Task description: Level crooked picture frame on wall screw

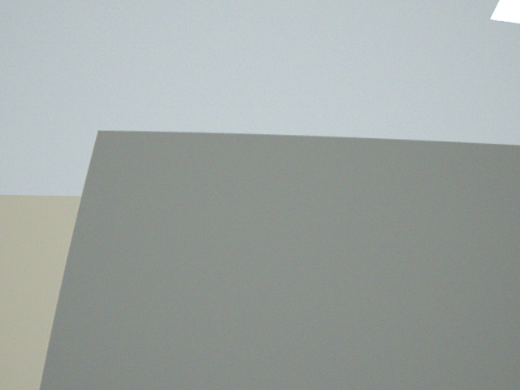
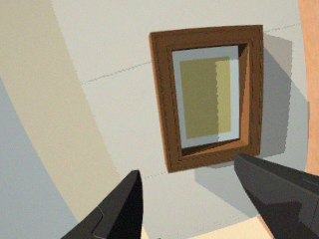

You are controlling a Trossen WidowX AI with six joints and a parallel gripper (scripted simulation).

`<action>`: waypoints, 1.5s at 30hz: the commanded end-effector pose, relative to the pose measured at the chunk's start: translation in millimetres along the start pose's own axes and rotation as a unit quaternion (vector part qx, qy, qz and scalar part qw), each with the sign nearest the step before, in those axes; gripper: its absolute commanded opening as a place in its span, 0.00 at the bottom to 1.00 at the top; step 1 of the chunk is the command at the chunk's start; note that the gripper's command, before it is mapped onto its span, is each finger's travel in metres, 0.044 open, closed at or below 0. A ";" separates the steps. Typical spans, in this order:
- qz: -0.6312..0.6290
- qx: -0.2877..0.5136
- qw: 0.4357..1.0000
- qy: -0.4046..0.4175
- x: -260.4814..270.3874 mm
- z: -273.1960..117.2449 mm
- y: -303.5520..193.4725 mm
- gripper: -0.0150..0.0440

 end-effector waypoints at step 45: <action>0.004 -0.004 1.000 0.002 -3.2 85.8 3.5 0.69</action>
Point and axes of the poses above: the point midway between the two fingers, 35 mm back from their tips, its own z axis out along the fingers, its own x axis across the jaws, y = z × x, the point moved 8 cm from there along -z, back along the fingers, and after that the axes turned 6 degrees about -z, right-handed, at the moved point
